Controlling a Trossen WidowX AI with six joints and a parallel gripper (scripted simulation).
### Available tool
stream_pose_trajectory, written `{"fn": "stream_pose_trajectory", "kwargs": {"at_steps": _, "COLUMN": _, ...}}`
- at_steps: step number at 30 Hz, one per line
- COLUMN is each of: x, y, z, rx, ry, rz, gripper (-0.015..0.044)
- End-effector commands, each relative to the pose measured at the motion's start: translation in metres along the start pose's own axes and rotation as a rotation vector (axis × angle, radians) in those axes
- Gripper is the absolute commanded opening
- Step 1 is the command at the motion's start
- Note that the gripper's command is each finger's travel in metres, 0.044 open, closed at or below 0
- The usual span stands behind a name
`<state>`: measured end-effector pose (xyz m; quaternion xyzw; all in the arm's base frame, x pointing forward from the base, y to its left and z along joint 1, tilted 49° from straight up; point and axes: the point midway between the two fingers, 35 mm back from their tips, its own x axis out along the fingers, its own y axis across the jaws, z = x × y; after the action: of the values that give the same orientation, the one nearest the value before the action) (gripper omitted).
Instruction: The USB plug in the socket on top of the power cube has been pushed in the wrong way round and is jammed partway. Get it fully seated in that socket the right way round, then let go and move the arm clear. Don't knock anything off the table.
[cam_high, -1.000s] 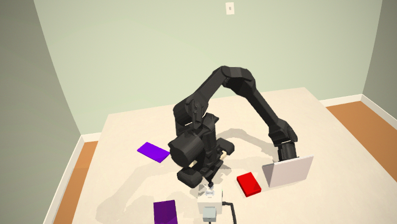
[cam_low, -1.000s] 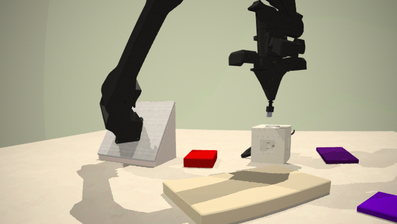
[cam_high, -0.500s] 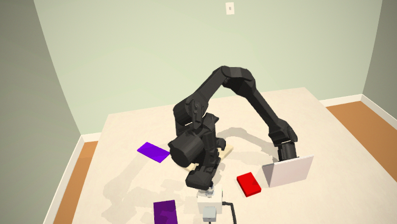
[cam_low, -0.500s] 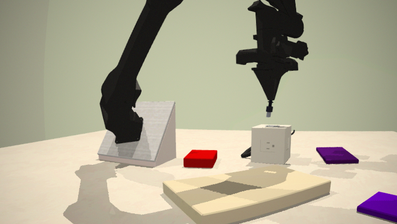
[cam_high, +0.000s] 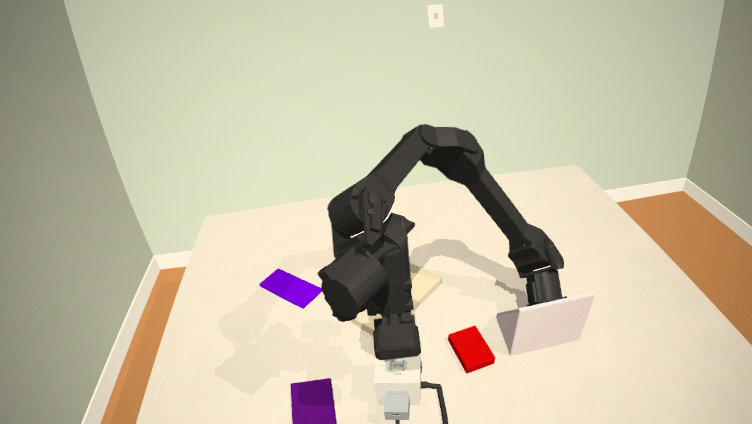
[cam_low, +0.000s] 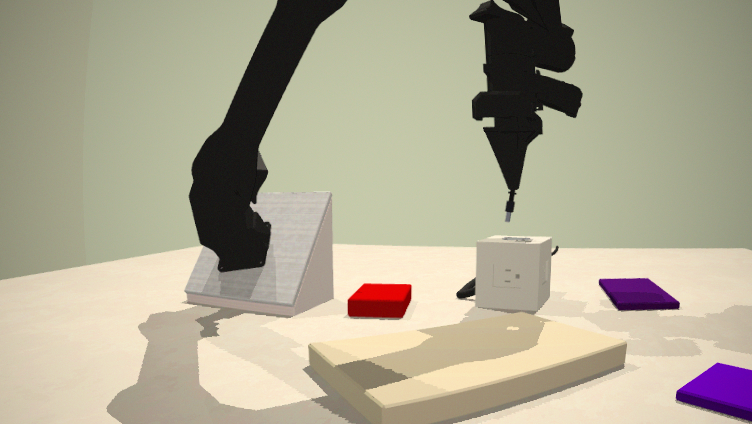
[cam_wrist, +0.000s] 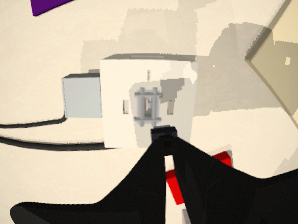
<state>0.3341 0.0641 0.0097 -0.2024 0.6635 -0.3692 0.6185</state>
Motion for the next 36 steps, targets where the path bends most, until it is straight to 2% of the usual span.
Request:
{"fn": "stream_pose_trajectory", "kwargs": {"at_steps": 1, "x": 0.0, "y": 0.0002, "z": 0.0002, "rx": -0.093, "ry": -0.001, "rz": 0.002, "gripper": 0.0}}
{"fn": "stream_pose_trajectory", "kwargs": {"at_steps": 36, "x": 0.0, "y": 0.0002, "z": 0.0002, "rx": -1.01, "ry": -0.002, "rz": 0.001, "gripper": 0.0}}
